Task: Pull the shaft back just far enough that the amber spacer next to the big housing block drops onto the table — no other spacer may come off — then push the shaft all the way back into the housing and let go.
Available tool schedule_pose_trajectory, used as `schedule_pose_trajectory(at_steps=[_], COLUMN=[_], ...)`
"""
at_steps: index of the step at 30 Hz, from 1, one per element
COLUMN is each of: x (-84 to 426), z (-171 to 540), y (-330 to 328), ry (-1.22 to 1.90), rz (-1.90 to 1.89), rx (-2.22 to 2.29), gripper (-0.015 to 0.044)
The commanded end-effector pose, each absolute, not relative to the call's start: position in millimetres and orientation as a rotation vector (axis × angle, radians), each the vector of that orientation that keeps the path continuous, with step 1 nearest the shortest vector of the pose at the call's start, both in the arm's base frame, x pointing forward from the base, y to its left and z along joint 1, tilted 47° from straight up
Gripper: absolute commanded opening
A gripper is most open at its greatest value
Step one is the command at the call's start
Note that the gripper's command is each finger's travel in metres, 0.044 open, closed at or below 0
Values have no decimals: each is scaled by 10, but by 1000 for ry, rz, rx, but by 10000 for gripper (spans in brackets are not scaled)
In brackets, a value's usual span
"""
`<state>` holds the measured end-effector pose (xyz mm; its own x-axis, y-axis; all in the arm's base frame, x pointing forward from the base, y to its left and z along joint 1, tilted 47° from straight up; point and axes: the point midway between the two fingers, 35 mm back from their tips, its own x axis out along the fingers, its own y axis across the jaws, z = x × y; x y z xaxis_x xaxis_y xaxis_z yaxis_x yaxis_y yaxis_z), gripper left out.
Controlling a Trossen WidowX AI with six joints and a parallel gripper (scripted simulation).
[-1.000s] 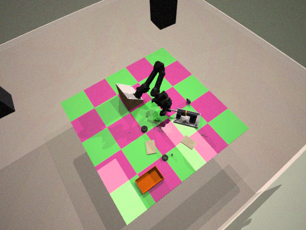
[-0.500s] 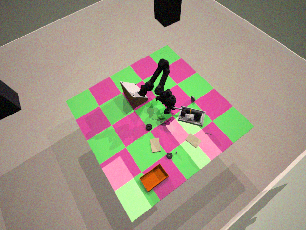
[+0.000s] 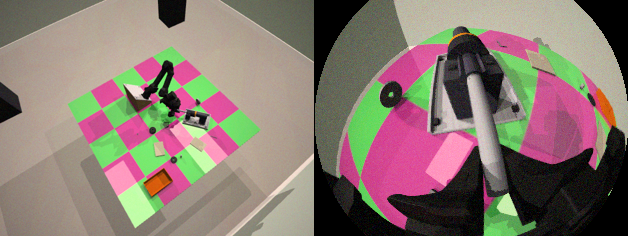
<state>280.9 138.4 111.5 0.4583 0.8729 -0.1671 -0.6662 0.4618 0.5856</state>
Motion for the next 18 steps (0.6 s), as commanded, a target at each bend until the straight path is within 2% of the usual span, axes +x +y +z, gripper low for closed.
schedule_pose_trajectory(at_steps=[1, 18], x=[2803, 2790], z=[1116, 1108], y=[1379, 1370], ry=[484, 484], rz=[996, 996], rx=[475, 475], gripper=[0, 0])
